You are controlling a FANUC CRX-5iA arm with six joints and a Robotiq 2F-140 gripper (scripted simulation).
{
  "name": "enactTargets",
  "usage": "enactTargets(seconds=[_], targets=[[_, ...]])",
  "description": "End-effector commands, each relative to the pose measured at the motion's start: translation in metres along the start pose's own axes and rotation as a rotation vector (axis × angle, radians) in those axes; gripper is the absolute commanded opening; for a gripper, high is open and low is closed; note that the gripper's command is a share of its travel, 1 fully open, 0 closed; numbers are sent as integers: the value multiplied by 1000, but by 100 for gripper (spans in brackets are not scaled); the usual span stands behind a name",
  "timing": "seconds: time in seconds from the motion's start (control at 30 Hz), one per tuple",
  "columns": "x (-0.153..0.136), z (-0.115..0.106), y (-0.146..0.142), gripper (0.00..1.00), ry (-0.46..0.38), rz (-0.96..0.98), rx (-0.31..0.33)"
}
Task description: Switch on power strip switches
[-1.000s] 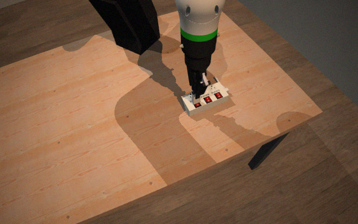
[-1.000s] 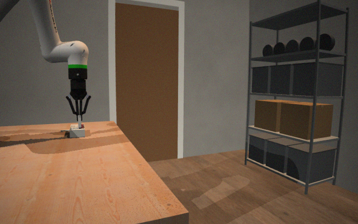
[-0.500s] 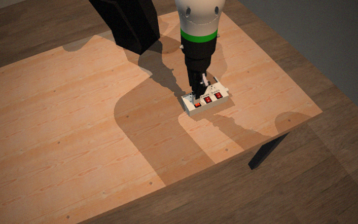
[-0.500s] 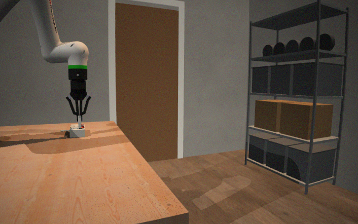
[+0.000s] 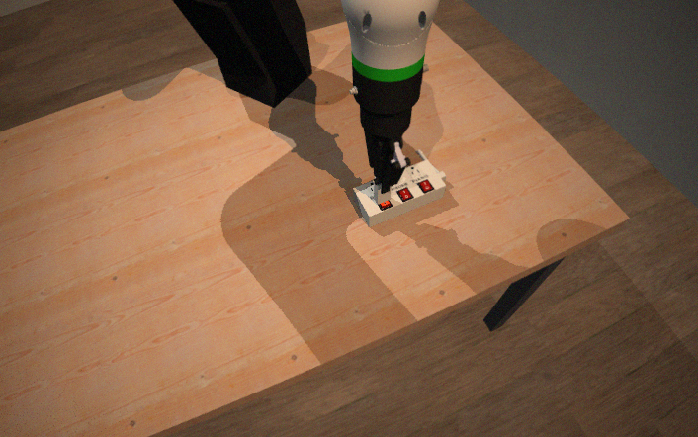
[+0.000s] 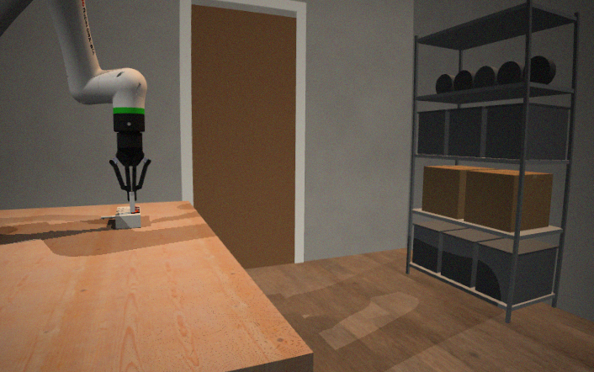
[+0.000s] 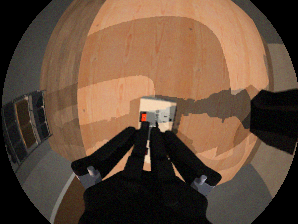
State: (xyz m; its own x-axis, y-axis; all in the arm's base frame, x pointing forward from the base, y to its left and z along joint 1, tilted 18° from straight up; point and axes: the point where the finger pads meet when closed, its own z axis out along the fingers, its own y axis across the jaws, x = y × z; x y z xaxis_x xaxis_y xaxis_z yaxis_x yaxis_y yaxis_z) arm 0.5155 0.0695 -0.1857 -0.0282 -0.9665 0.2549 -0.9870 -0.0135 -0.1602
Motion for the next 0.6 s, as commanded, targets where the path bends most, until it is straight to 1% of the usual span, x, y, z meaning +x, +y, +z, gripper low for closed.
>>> enactTargets(seconds=[0.0,0.07,0.4,0.57], targets=[[0,-6,0,0,0,0,0],[0,-6,0,0,0,0,0],[0,-33,0,0,0,0,0],[0,-38,0,0,0,0,0]])
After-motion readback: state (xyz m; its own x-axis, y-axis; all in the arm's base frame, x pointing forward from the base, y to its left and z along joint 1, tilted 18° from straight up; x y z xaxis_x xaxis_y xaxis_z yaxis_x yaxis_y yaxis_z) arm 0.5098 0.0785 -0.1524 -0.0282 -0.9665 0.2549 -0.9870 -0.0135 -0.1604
